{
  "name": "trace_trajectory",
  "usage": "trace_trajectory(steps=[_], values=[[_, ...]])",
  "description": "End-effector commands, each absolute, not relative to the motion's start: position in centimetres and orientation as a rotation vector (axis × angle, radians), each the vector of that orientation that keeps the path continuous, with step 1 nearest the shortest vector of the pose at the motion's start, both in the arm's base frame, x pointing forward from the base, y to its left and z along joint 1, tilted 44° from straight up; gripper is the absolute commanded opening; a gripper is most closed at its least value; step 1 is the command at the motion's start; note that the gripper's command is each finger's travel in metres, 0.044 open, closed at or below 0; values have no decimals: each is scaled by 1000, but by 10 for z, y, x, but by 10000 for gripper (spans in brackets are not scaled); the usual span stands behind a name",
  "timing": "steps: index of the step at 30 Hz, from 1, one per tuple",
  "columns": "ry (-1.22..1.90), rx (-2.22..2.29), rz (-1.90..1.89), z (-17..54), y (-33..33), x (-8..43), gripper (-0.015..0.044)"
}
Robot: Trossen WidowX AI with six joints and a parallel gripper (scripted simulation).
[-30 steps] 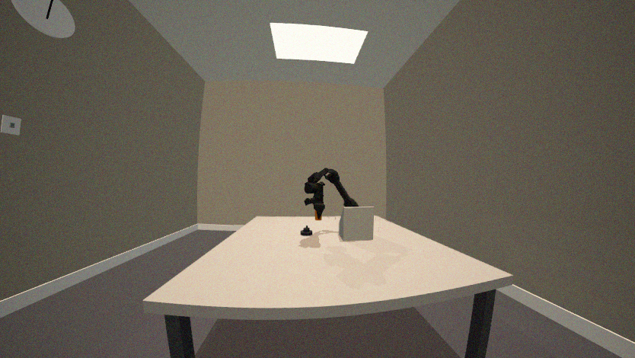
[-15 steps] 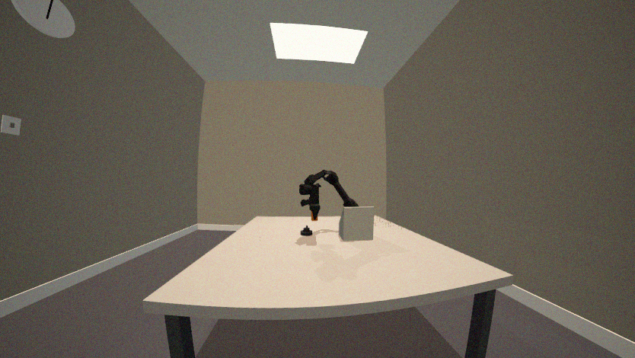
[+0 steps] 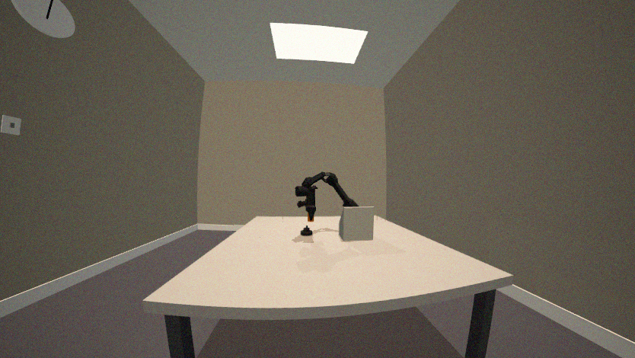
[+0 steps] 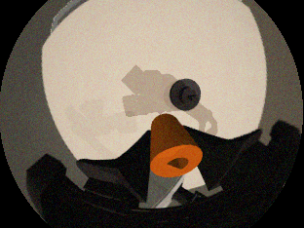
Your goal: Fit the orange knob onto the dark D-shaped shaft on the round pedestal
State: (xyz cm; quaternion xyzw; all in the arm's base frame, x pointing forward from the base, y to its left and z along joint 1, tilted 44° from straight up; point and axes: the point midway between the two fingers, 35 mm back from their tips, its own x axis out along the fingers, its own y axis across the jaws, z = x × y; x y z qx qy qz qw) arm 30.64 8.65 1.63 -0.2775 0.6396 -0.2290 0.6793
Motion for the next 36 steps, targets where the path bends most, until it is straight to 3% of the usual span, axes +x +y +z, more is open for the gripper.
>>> trace_trajectory(steps=[1, 36], values=[[1424, -630, -508, 24, 77, 314, 0], [1413, -647, -532, 31, 2, 342, 0]])
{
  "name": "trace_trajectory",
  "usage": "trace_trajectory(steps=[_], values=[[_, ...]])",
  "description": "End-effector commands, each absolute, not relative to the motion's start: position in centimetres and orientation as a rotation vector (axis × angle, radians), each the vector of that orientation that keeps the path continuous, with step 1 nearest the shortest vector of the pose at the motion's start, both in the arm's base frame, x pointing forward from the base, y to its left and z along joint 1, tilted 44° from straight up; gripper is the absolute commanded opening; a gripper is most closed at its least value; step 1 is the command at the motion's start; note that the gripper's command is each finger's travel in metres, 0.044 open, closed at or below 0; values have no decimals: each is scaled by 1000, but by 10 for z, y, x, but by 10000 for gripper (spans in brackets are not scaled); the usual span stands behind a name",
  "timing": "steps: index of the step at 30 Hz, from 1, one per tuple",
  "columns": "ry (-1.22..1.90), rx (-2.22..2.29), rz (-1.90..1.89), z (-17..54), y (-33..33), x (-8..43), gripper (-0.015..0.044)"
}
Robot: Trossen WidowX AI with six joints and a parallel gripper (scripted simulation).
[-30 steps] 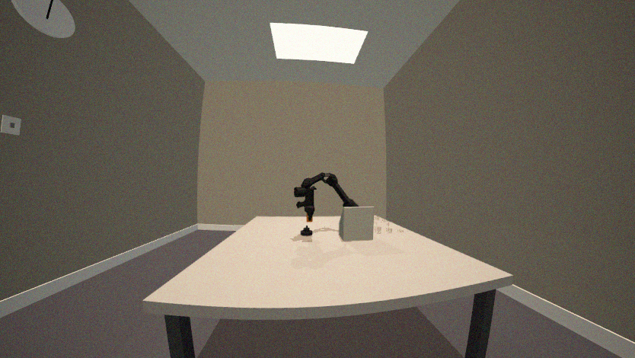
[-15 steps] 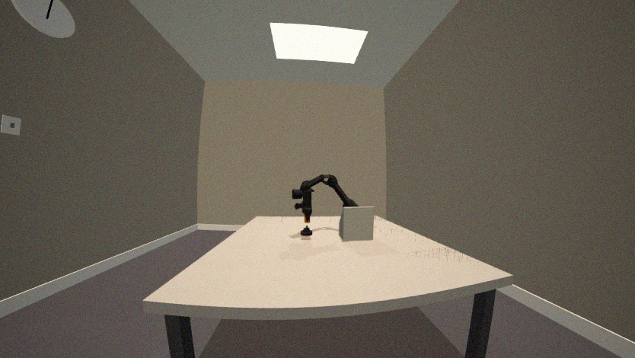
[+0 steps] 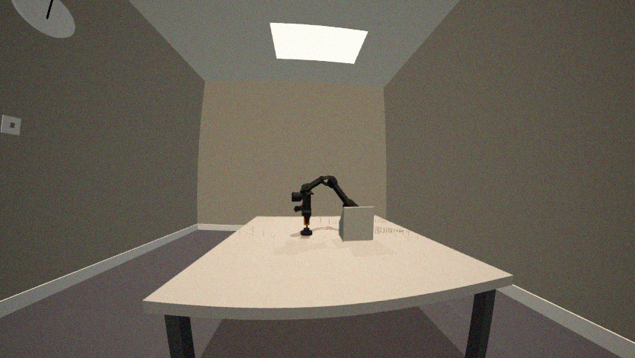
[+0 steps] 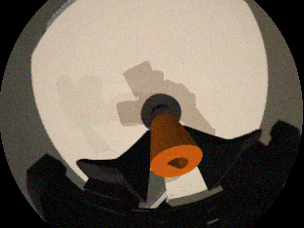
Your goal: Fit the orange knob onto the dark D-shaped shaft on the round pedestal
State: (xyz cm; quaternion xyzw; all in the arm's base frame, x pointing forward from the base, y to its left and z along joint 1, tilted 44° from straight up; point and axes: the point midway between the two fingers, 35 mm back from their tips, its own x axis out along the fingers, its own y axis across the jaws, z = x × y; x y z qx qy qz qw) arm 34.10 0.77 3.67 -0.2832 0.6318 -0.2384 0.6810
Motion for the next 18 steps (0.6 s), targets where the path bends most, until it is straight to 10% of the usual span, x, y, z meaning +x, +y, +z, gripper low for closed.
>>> trace_trajectory(steps=[1, 18], values=[[1413, -647, -532, 31, 2, 342, 0], [1411, -641, -537, 34, 4, 345, 0]])
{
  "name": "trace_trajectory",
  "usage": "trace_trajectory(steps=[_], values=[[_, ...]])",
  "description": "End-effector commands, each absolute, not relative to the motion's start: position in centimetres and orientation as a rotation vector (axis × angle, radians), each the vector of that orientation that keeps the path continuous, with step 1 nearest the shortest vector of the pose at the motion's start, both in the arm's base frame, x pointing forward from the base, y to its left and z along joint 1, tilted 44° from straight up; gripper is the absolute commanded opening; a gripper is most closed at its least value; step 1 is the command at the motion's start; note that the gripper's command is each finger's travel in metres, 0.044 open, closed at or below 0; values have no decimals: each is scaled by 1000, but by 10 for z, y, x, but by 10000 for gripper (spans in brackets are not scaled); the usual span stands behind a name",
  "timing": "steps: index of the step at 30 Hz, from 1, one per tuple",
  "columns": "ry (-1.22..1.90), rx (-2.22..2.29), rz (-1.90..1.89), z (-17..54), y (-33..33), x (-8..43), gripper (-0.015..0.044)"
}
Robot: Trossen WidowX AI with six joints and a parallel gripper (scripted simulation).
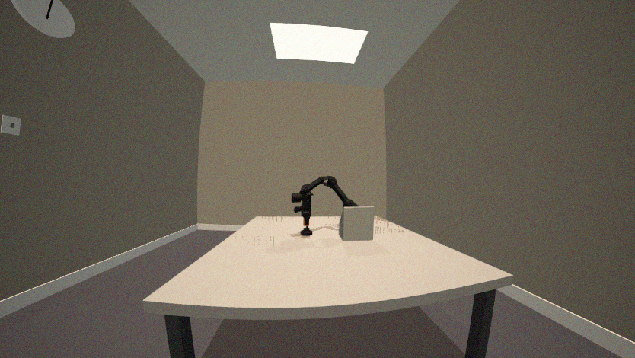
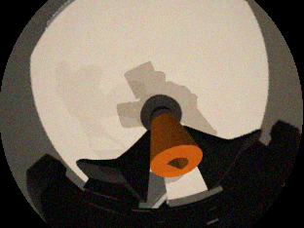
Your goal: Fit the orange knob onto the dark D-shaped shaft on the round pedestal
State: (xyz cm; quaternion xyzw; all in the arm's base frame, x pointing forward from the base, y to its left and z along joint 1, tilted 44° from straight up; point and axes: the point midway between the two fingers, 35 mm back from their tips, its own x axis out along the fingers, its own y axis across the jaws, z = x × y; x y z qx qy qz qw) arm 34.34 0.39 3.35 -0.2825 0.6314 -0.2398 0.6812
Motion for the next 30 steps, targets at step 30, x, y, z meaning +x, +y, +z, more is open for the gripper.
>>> trace_trajectory(steps=[30], values=[[1479, -808, -391, 32, 6, 341, 0]])
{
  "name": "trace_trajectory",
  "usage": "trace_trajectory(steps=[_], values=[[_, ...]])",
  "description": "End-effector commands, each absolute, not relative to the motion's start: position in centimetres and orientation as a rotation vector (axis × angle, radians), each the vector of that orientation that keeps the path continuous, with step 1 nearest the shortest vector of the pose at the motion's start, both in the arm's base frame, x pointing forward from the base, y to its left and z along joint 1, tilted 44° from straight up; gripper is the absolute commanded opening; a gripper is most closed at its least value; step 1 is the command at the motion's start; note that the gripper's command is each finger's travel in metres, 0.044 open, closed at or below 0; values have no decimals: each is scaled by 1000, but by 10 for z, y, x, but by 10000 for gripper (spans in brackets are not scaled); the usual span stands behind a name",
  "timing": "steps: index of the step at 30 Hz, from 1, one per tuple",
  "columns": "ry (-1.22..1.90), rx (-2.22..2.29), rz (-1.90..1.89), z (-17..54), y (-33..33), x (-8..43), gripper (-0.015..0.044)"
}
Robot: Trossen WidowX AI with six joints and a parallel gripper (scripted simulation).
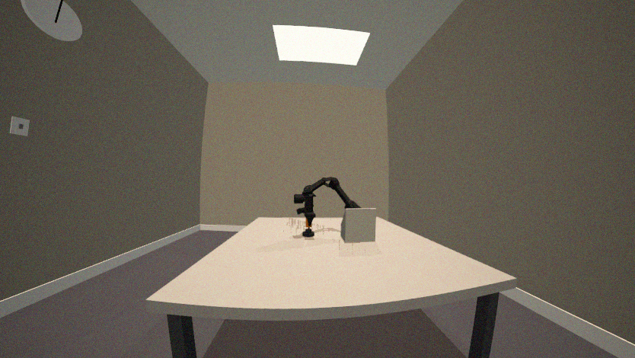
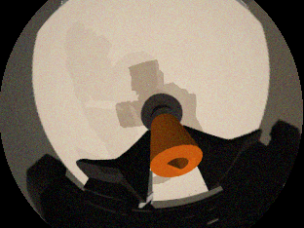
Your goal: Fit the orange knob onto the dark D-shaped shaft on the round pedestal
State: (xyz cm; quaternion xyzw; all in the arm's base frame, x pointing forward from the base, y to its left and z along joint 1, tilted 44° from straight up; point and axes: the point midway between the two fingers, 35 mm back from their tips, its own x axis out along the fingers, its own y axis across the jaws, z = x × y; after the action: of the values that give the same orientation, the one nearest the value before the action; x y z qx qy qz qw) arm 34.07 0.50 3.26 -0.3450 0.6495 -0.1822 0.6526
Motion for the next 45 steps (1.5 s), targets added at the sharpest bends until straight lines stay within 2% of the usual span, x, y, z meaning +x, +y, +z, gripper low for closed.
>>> trace_trajectory(steps=[1, 25, 33, 45], values=[[1479, -808, -391, 32, 6, 342, 0], [1479, -808, -391, 35, 5, 341, 0], [1537, -974, -238, 34, 6, 341, 0], [1537, -974, -239, 31, 2, 342, 0]])
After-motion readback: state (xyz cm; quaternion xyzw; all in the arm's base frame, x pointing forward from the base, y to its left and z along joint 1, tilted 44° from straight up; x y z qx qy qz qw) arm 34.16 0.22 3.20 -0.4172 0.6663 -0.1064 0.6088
